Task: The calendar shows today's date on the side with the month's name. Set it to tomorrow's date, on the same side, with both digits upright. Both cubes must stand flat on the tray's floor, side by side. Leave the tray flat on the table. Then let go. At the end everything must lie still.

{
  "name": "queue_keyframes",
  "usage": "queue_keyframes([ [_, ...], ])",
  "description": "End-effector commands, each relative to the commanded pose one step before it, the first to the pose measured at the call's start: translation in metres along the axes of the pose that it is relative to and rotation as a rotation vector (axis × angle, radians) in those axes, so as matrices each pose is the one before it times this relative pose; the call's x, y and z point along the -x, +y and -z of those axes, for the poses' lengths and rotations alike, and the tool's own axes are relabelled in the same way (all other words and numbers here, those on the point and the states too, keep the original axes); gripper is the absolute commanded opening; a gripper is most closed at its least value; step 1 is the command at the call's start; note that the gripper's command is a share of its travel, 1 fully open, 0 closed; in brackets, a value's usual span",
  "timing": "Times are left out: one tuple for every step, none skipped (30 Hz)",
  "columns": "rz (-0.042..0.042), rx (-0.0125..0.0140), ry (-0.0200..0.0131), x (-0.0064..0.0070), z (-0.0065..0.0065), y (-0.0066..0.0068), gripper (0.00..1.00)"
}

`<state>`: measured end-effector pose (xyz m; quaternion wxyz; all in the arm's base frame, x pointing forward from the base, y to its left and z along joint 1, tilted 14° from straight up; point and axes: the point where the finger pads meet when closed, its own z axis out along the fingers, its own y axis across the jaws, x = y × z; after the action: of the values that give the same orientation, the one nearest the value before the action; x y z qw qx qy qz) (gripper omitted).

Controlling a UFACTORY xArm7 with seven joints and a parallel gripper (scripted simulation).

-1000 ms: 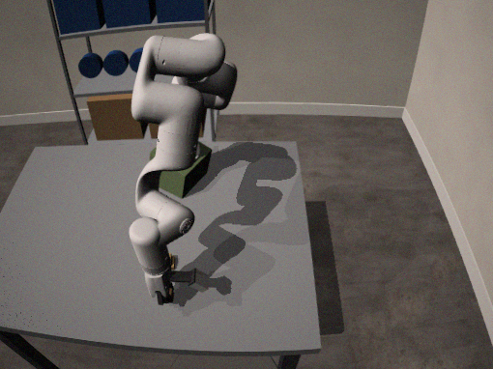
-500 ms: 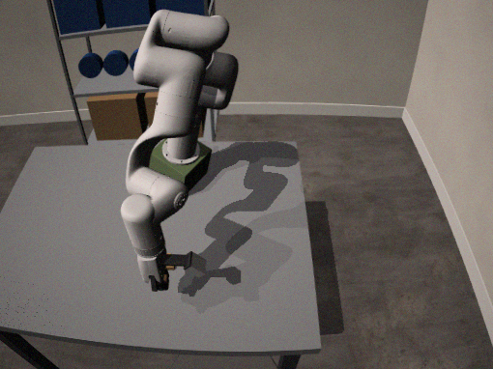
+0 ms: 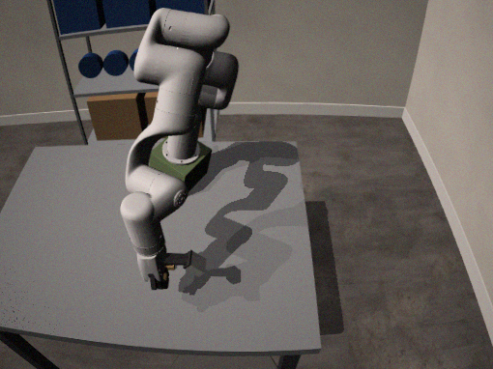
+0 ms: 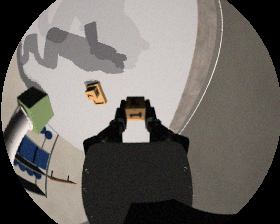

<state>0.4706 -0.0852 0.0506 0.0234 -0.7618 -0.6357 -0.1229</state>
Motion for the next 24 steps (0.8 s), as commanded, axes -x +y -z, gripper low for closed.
queue_keyframes([
  [-0.0592,0.00459,-0.0022,0.00196,0.00208,-0.00052,0.27],
  [-0.02493,0.00006,-0.00058,0.0007,0.00018,-0.0009,0.27],
  [-0.02931,0.00009,-0.00067,0.00084,0.00021,-0.00104,0.27],
  [-0.03381,0.00013,-0.00075,0.001,0.00024,-0.00117,0.27],
  [-0.03839,0.00017,-0.00082,0.00117,0.00027,-0.00129,0.27],
  [-0.04299,0.00022,-0.00088,0.00136,0.00029,-0.0014,0.27],
  [-0.03941,0.00023,-0.00078,0.0013,0.00027,-0.00124,0.27],
  [-0.00818,0.00005,-0.00016,0.00028,0.00005,-0.00025,0.27],
  [0.0,0.0,0.0,0.0,0.0,0.0,0.27],
  [0.0,0.0,0.0,0.0,0.0,0.0,0.27],
  [-0.05212,0.00035,-0.00097,0.00178,0.00035,-0.00156,0.27],
  [-0.05657,0.00042,-0.00098,0.002,0.00037,-0.00161,0.27],
  [-0.03615,0.00029,-0.00059,0.00133,0.00023,-0.00096,0.27],
  [-0.02397,0.0002,-0.00037,0.0009,0.00015,-0.00061,0.27],
  [-0.00077,0.00001,-0.00001,0.00003,0.0,-0.00002,0.27],
  [-0.05895,0.00051,-0.00086,0.00224,0.00037,-0.00145,0.27],
  [-0.0061,0.00005,-0.00008,0.00024,0.00004,-0.00014,0.27],
  [-0.05391,0.00049,-0.00071,0.00212,0.00033,-0.0012,0.27],
  [-0.0151,0.00014,-0.00019,0.00061,0.00009,-0.00031,0.27],
  [-0.04433,0.00042,-0.00052,0.0018,0.00027,-0.00088,0.27],
  [-0.02842,0.00027,-0.00031,0.00118,0.00017,-0.00052,0.27],
  [-0.03097,0.00029,-0.00032,0.00129,0.00018,-0.00053,0.27],
  [-0.03183,0.0003,-0.0003,0.00134,0.00018,-0.00051,0.27],
  [-0.01344,0.00013,-0.00012,0.00057,0.00008,-0.0002,0.27],
])
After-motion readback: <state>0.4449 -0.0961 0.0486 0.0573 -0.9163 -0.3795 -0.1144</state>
